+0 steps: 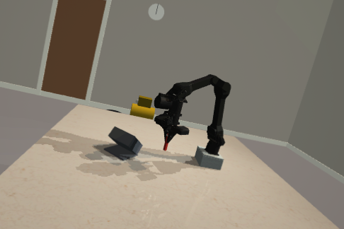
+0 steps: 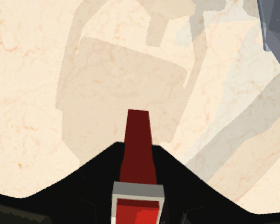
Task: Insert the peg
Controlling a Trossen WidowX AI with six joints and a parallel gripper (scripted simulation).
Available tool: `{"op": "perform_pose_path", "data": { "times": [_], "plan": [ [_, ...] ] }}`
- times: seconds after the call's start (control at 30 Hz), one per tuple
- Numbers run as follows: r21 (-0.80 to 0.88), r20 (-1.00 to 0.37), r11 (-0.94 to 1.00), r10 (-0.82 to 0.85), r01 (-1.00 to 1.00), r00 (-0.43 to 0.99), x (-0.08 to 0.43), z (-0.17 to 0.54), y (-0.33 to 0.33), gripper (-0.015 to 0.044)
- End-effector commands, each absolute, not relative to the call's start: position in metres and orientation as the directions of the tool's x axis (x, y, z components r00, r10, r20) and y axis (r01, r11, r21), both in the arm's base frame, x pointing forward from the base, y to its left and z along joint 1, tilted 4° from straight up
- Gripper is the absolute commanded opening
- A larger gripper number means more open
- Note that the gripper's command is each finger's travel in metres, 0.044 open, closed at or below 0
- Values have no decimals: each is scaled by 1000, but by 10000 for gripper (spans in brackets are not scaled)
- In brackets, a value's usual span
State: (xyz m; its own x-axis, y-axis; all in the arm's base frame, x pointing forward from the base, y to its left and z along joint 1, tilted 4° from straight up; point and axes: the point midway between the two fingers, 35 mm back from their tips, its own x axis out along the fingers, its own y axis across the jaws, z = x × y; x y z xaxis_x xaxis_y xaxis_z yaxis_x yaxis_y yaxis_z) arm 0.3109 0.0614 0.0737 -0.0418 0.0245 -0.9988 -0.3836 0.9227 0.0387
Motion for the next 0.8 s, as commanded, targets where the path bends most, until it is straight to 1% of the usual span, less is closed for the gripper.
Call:
{"op": "perform_pose_path", "data": {
  "times": [0.0, 0.77],
  "plan": [
    [54, -998, 939, 46, -339, -31, 316, 76, 58, 0],
    [135, -990, 983, 137, -121, 16, 336, 82, 35, 0]
  ]
}}
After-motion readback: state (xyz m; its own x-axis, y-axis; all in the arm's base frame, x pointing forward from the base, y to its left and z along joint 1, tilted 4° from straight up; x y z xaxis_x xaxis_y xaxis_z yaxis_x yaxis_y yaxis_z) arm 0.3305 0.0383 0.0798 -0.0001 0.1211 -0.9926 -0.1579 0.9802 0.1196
